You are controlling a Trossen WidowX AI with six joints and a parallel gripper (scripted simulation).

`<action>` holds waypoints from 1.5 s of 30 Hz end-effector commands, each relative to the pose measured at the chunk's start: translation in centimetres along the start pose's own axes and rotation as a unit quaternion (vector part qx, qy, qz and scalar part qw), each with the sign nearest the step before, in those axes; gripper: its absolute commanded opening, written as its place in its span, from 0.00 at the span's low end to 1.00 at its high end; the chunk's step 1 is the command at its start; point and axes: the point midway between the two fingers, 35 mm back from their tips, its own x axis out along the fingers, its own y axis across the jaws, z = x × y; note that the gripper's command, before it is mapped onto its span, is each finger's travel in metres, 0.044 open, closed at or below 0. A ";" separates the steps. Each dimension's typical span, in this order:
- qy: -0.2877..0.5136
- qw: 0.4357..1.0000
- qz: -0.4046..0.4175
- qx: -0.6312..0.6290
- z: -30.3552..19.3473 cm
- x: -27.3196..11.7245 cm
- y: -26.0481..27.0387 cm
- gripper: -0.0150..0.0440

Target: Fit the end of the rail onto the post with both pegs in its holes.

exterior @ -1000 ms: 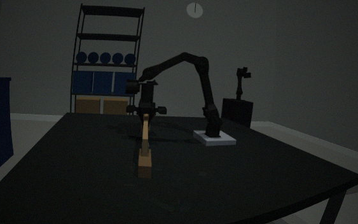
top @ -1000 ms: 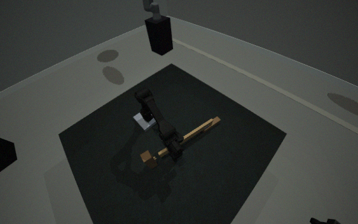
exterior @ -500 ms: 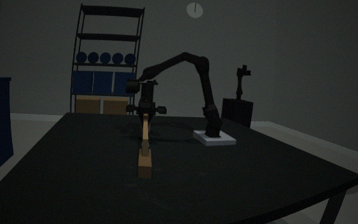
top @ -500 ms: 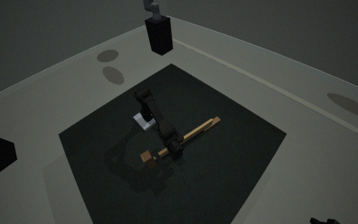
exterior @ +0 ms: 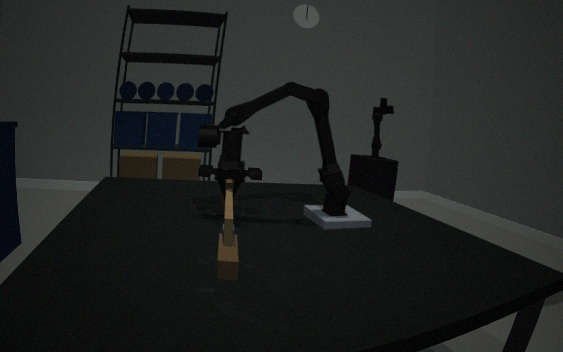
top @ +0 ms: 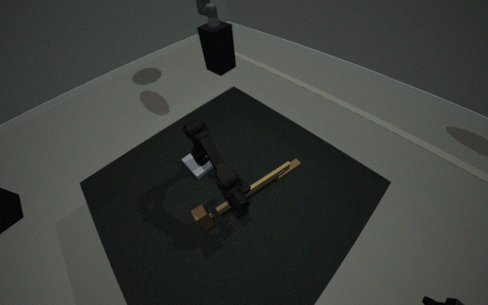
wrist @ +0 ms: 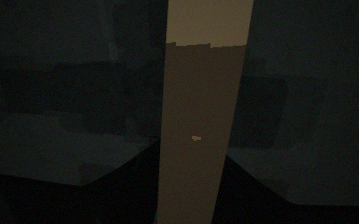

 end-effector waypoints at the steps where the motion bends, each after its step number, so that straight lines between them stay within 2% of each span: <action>1: -0.002 1.000 -0.001 0.001 0.1 -0.3 0.1 0.25; 45: -0.001 1.000 -0.001 0.001 -0.5 -0.2 0.2 0.25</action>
